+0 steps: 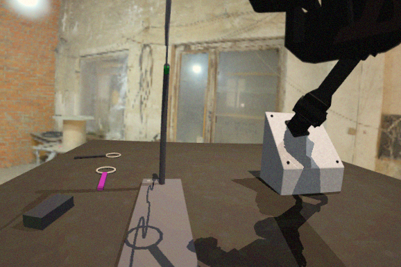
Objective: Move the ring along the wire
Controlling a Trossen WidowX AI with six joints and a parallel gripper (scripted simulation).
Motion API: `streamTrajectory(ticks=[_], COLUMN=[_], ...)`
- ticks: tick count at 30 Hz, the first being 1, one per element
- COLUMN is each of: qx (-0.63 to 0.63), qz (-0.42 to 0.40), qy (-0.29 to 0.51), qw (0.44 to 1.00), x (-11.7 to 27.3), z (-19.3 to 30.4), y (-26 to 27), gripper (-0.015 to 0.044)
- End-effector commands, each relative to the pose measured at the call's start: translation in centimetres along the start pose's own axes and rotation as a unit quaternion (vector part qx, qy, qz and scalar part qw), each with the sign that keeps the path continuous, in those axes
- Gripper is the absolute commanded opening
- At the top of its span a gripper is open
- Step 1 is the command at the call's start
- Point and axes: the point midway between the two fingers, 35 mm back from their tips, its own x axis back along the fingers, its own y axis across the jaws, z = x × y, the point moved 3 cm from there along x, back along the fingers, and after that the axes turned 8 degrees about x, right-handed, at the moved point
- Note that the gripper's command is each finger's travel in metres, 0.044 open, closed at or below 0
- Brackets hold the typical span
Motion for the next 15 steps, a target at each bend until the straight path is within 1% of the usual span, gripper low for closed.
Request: streamTrajectory(ticks=[1,15], qx=[0.05,0.199], qz=[0.027,0.109], qy=[0.01,0.042], qw=[0.998,0.973], x=[0.3,1.6], z=[0.0,-0.7], y=[-1.6,-6.3], gripper=[-0.015,-0.015])
